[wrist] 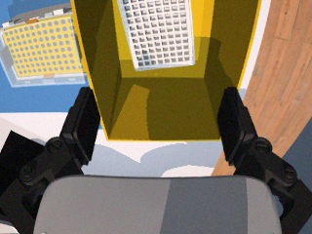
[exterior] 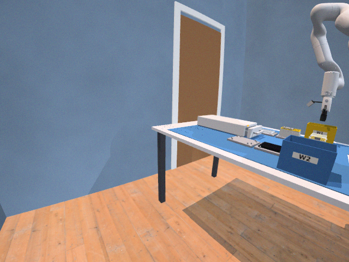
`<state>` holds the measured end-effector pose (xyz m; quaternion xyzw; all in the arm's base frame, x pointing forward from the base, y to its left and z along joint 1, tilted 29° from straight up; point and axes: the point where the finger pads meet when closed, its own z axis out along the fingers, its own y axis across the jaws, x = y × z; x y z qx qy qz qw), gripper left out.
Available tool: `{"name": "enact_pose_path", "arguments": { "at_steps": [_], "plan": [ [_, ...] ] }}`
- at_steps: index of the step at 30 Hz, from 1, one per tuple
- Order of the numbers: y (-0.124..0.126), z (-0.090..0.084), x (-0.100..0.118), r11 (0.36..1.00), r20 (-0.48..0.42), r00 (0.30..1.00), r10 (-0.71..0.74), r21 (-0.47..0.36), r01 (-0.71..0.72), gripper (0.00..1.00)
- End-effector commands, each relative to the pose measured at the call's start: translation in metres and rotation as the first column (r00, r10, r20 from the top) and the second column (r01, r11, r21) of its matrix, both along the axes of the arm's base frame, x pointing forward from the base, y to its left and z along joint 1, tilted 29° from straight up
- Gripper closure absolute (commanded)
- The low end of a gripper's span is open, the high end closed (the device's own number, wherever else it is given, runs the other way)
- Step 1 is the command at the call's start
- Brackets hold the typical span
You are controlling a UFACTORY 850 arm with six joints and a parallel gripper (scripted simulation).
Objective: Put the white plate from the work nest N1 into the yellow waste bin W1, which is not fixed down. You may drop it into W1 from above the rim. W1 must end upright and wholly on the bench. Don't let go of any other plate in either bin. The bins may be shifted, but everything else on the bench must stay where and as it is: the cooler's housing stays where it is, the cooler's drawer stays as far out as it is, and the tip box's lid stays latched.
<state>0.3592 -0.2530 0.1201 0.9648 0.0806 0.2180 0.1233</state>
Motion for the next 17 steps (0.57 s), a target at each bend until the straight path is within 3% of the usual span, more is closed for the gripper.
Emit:
{"name": "enact_pose_path", "arguments": {
  "at_steps": [1, 10, 17],
  "plan": [
    [0.017, 0.003, 0.002, 1.000, 0.000, 1.000, 0.000, -0.002, 0.000, 0.00],
    [0.056, 0.008, 0.006, 1.000, 0.000, 1.000, 0.000, -0.001, 0.000, 0.00],
    [0.056, 0.008, 0.006, 1.000, 0.000, 1.000, 0.000, -0.001, 0.000, 0.00]
  ]
}}
